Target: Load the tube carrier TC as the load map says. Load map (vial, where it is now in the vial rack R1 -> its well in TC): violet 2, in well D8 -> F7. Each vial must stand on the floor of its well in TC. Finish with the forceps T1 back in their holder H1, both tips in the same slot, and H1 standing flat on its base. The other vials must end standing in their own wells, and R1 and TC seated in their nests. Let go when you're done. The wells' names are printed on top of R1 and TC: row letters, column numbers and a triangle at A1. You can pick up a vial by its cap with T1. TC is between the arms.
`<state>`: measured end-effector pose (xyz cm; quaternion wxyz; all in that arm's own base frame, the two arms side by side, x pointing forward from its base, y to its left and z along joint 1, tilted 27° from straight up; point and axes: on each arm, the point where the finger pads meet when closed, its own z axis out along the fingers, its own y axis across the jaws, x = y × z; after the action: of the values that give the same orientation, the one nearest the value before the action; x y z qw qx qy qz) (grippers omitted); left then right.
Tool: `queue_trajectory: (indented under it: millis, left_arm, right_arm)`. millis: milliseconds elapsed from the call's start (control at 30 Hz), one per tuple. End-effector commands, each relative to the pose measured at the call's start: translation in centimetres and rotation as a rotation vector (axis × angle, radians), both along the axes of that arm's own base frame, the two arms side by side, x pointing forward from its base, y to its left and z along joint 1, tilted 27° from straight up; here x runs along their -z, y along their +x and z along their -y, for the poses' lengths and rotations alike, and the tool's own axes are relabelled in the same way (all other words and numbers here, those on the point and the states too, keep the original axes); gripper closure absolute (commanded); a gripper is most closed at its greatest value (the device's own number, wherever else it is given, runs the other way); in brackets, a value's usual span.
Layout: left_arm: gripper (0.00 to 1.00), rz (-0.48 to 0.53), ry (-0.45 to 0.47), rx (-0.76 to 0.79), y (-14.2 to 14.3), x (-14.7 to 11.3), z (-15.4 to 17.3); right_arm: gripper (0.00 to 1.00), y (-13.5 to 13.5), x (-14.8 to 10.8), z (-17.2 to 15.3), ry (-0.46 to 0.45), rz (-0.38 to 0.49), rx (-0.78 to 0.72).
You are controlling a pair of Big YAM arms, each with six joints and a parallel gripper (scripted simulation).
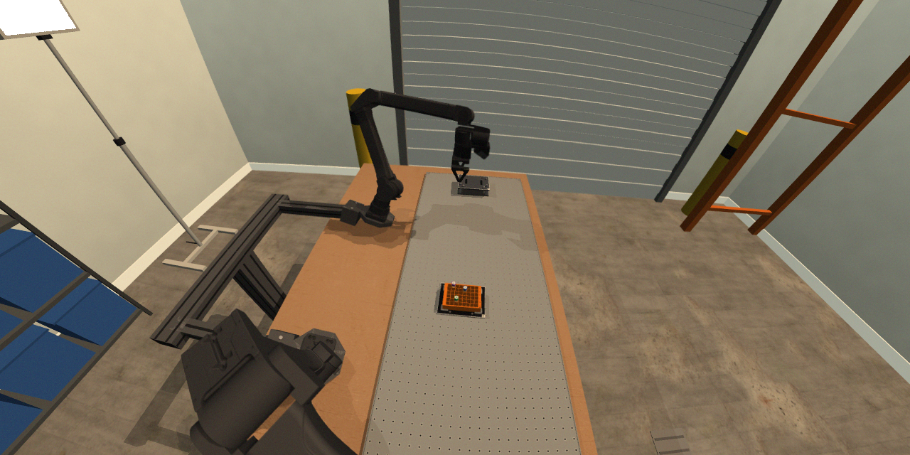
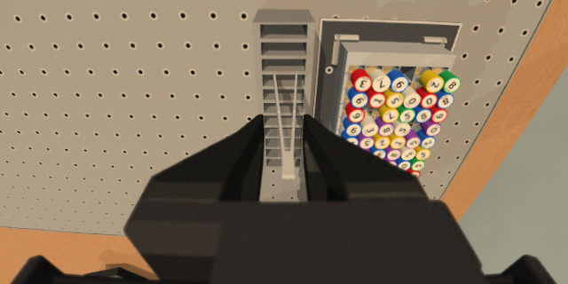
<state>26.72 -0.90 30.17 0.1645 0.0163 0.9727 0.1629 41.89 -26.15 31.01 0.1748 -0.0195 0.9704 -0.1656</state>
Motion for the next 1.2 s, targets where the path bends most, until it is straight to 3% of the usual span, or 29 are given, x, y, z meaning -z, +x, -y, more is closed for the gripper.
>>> queue_trajectory:
  millis: [0, 67, 233, 267, 400, 567, 700, 800, 833, 1000, 1167]
  left_arm:
    - [0.00, 0.032, -0.010, -0.004, 0.5, -1.3, 0.2]
    - [0.00, 0.032, -0.010, -0.004, 0.5, -1.3, 0.2]
    - [0.00, 0.032, -0.010, -0.004, 0.5, -1.3, 0.2]
    - [0.00, 0.032, -0.010, -0.004, 0.5, -1.3, 0.2]
    - [0.00, 0.032, -0.010, -0.004, 0.5, -1.3, 0.2]
    - [0.00, 0.032, -0.010, -0.004, 0.5, -1.3, 0.2]
    - [0.00, 0.032, -0.010, -0.004, 0.5, -1.3, 0.2]
    - [0.00, 0.032, -0.010, -0.004, 0.5, -1.3, 0.2]
    - [0.00, 0.032, -0.010, -0.004, 0.5, -1.3, 0.2]
    - [0.00, 0.032, -0.010, -0.004, 0.5, -1.3, 0.2]
    - [0.00, 0.032, -0.010, -0.004, 0.5, -1.3, 0.2]
  right_arm:
    - [0.77, 0.9, -2.8, 0.0, -0.016, 0.037, 0.002]
    - [0.77, -0.1, -2.8, -0.4, -0.014, 0.034, 0.005]
    - [0.77, 0.4, -4.2, -0.5, -0.024, 0.050, 0.001]
    - [0.77, 0.5, -2.6, -0.2, -0.007, 0.017, 0.003]
    - [0.77, -0.2, -5.5, -0.9, -0.029, 0.059, 0.001]
    - [0.77, -0.1, -5.2, -0.8, -0.019, 0.041, 0.005]
    - [0.77, -0.6, -6.6, -1.4, -0.027, 0.056, 0.000]
    - [0.77, -0.4, -6.2, -1.3, -0.022, 0.046, 0.000]
    - [0.77, -0.5, -4.5, -0.8, -0.004, 0.012, 0.009]
    - [0.77, -1.2, -7.9, -1.7, -0.029, 0.061, 0.003]
    - [0.77, -1.1, -7.6, -1.7, -0.019, 0.042, 0.004]
